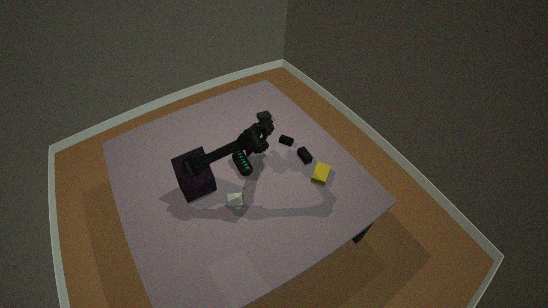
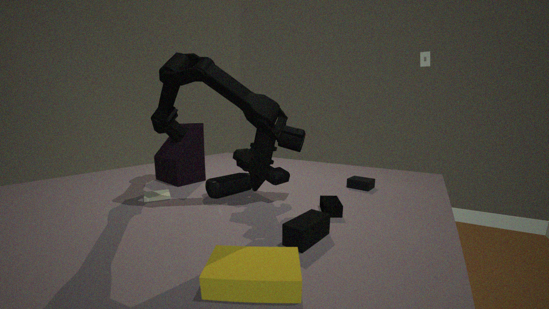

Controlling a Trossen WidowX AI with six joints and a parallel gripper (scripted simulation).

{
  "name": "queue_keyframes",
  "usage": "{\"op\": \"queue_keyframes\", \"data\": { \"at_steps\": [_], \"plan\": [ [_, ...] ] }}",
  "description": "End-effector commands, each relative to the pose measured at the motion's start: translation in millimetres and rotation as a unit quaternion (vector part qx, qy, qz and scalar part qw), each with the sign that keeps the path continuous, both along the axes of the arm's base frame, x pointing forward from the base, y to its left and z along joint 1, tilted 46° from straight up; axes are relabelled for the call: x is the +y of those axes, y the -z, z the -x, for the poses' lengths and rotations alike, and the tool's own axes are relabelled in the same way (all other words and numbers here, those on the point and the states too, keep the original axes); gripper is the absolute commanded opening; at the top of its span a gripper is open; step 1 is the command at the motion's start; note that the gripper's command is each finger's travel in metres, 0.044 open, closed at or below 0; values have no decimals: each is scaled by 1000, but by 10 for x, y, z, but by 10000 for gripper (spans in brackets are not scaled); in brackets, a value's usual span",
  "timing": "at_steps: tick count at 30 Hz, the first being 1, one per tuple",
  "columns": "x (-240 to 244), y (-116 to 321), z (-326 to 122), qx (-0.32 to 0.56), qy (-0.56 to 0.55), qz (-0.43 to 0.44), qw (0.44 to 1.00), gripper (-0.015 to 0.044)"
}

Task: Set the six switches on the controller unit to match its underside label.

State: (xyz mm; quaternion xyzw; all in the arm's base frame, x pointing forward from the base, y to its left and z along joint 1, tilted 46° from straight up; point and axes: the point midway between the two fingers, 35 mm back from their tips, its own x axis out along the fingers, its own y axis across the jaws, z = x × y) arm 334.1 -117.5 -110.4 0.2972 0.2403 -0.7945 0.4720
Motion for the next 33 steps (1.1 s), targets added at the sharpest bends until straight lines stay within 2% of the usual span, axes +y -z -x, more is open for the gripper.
{"op": "queue_keyframes", "data": {
  "at_steps": [1,33],
  "plan": [
    [0,4,21,2,-3,1,1000,0],
    [32,20,150,3,-3,1,1000,0]
  ]
}}
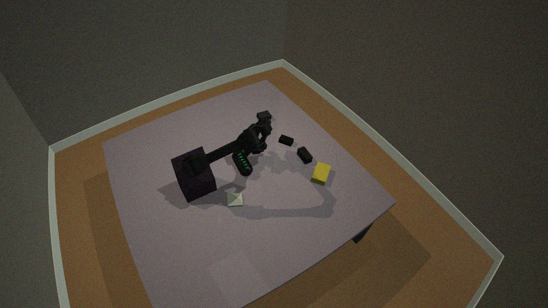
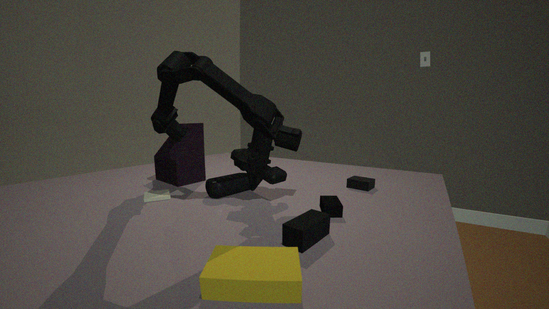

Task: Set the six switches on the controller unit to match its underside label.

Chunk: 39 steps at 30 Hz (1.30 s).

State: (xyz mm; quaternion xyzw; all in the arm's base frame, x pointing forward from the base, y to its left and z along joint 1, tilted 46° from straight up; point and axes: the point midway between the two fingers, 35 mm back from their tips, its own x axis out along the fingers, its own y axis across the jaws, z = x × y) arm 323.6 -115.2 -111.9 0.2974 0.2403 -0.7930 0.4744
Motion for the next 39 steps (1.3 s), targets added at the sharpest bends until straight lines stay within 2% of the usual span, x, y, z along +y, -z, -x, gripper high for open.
{"op": "queue_keyframes", "data": {
  "at_steps": [1,26,32,39],
  "plan": [
    [12,7,54,4,0,0,1000,0],
    [58,24,286,5,0,0,1000,0],
    [312,-330,-121,2,-1,-1,1000,0],
    [353,-386,-159,3,0,-1,1000,0]
  ]
}}
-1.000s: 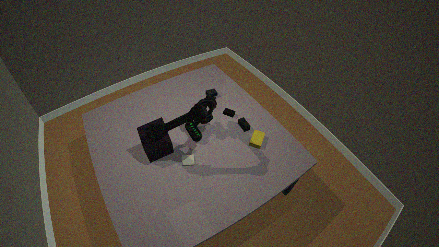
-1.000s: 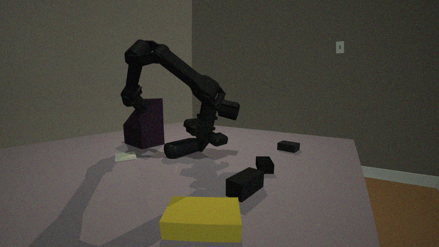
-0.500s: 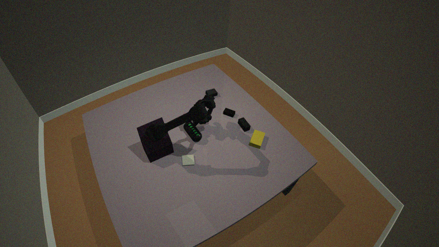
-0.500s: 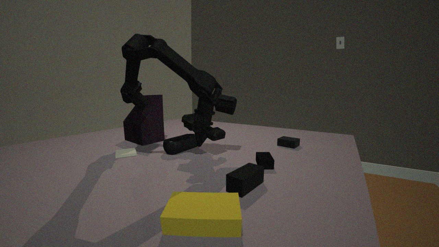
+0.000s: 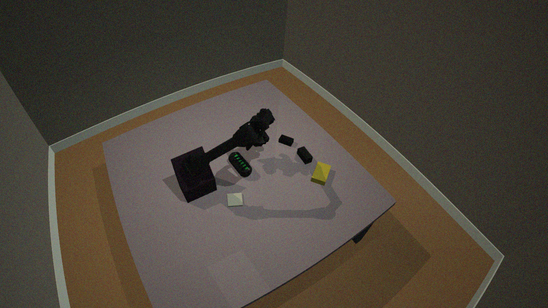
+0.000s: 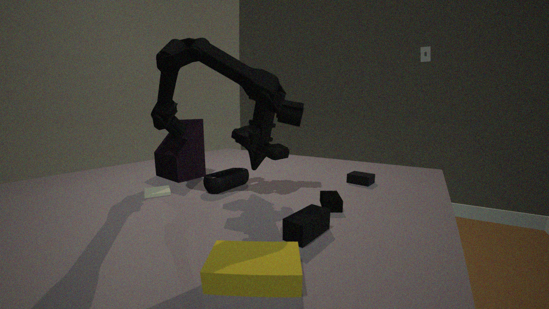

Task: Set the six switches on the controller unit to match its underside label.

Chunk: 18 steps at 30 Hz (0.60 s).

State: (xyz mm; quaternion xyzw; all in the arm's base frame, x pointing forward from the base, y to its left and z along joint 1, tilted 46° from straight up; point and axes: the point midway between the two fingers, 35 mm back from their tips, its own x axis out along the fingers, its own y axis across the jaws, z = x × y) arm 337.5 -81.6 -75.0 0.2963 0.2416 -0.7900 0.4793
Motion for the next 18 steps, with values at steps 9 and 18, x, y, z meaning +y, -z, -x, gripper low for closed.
{"op": "queue_keyframes", "data": {
  "at_steps": [9,18],
  "plan": [
    [-126,-423,165,-17,-41,-36,998,236],
    [-269,-798,516,-42,-104,-61,992,440]
  ]
}}
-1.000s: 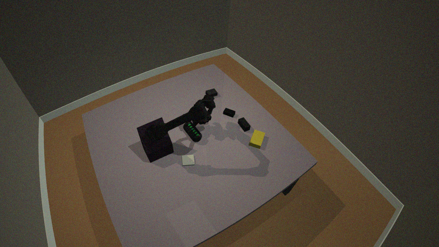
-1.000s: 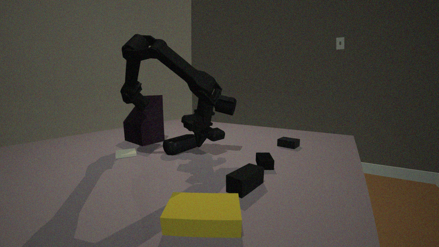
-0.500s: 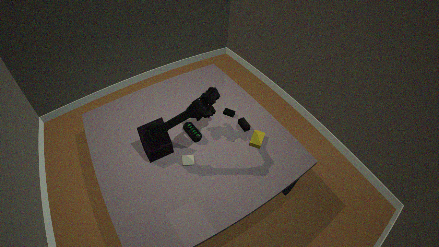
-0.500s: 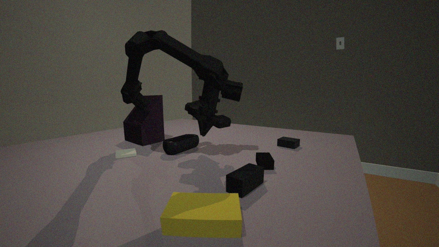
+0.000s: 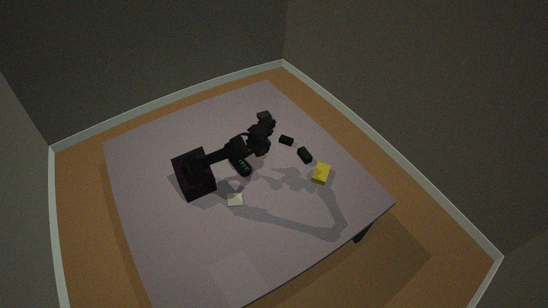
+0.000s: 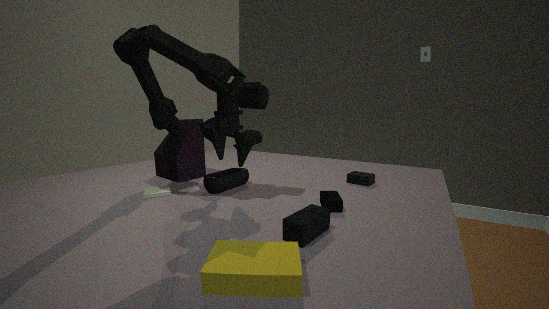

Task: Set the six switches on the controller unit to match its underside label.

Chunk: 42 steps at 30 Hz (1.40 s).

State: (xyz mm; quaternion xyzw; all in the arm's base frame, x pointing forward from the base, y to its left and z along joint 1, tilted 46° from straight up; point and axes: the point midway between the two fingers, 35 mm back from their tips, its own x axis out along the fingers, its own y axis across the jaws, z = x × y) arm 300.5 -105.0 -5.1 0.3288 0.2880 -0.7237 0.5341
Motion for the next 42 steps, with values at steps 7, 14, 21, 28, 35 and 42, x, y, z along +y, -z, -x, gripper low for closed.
{"op": "queue_keyframes", "data": {
  "at_steps": [7,14,21,28,35,42],
  "plan": [
    [-109,-271,450,-25,-70,-16,997,440],
    [-139,-244,458,-25,-71,-16,997,440],
    [-221,-162,462,-25,-71,-17,997,440],
    [-302,-81,470,-25,-71,-17,997,440],
    [-384,-3,484,-25,-71,-16,997,440],
    [-466,73,504,-25,-71,-16,997,440]
  ]
}}
